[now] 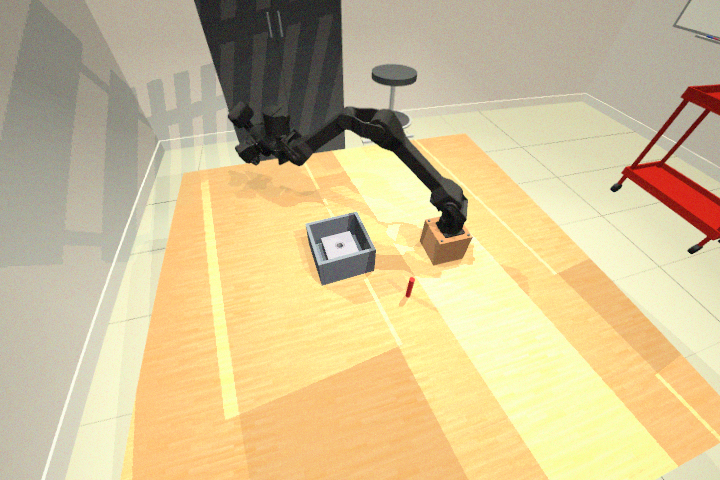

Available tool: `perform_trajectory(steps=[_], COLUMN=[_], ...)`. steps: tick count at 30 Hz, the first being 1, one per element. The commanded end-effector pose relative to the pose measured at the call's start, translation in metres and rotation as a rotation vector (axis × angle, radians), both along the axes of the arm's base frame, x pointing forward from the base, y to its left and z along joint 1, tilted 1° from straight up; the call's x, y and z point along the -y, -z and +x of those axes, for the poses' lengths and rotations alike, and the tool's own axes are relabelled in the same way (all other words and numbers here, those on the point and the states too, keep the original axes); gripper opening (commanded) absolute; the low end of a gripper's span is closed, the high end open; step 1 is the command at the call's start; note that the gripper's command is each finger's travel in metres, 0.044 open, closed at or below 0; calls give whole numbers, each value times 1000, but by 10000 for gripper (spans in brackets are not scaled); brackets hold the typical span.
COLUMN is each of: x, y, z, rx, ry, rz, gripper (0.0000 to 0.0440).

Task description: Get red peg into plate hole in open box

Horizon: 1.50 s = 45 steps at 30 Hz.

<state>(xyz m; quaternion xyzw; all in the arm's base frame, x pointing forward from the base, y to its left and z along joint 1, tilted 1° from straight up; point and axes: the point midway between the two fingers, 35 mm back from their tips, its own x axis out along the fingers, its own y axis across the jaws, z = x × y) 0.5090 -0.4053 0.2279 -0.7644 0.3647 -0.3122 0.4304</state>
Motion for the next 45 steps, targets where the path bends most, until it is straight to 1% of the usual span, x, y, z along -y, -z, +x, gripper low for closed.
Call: perform_trajectory(steps=[1, 12, 18, 23, 28, 34, 40, 45], x=[-32, -130, -188, -238, -287, -344, -396, -433], y=[-3, -6, -7, -8, -8, -7, -1, 8], z=[18, 56, 65, 66, 60, 44, 19, -8], rx=[54, 187, 248, 292, 331, 369, 397, 412], ry=[-75, -246, -314, -354, -375, -373, -333, -264], rz=[98, 405, 589, 748, 912, 1113, 1313, 1471], gripper=[440, 440, 440, 440, 440, 440, 440, 440])
